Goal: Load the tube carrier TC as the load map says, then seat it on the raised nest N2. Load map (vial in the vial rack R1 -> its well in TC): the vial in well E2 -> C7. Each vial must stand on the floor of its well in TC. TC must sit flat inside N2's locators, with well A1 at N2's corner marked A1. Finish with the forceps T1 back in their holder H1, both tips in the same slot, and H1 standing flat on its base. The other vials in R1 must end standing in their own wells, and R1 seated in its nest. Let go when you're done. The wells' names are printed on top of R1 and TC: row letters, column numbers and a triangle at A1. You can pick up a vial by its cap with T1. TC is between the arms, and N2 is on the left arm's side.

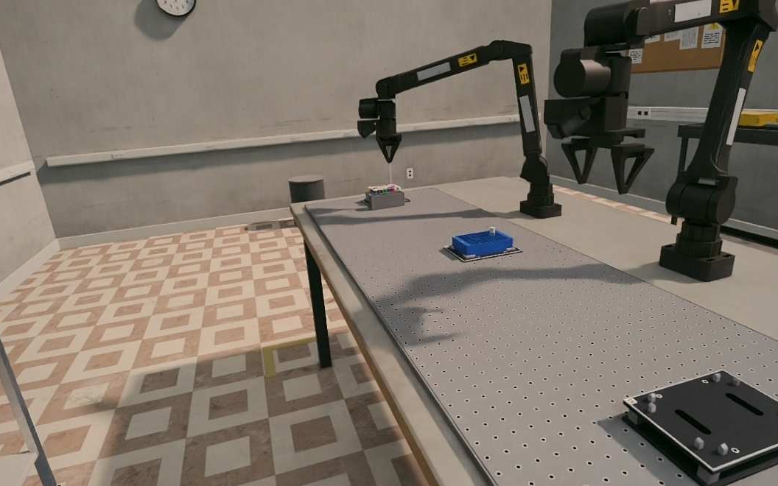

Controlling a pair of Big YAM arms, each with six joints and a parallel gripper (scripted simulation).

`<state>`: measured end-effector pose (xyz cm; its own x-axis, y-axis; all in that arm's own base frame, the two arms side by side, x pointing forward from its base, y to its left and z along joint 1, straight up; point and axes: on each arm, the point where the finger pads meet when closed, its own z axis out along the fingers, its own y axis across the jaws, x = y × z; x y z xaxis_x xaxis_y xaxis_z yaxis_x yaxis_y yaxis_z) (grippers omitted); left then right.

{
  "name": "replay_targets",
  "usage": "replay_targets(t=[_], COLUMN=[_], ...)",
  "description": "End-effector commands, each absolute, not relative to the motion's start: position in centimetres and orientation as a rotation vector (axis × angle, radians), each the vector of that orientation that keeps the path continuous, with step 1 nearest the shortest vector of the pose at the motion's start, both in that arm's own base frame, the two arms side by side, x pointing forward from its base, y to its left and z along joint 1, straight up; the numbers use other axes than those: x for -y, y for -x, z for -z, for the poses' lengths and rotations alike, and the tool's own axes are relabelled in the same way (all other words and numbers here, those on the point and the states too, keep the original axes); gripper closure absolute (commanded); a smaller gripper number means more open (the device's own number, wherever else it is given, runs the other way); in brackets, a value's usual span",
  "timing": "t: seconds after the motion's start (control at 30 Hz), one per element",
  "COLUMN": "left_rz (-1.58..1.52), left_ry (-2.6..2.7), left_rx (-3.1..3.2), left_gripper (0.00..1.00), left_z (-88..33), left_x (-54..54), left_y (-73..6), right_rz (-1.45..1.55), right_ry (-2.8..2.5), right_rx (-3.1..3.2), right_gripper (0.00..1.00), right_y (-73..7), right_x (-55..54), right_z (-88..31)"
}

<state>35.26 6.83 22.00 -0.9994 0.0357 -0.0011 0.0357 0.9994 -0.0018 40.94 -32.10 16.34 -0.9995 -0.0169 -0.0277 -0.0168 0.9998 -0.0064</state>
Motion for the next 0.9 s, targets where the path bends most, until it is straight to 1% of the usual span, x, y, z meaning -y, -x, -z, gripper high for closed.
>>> replay_targets(t=[0.0,0.87], left_rz=[-0.012,-0.012], left_ry=[-0.047,-0.047], left_rx=[-3.106,-3.106], left_gripper=[0.0,0.0], left_z=[-23.39,-23.39], left_x=[-7.11,-7.11], left_y=[-36.1,-36.1], right_rz=[0.03,0.044], right_ry=[0.03,0.027], right_rx=[-3.093,-3.084], right_gripper=[0.93,0.93], right_y=[-41.02,-41.6], right_x=[32.19,32.43], right_z=[-17.58,-17.79])
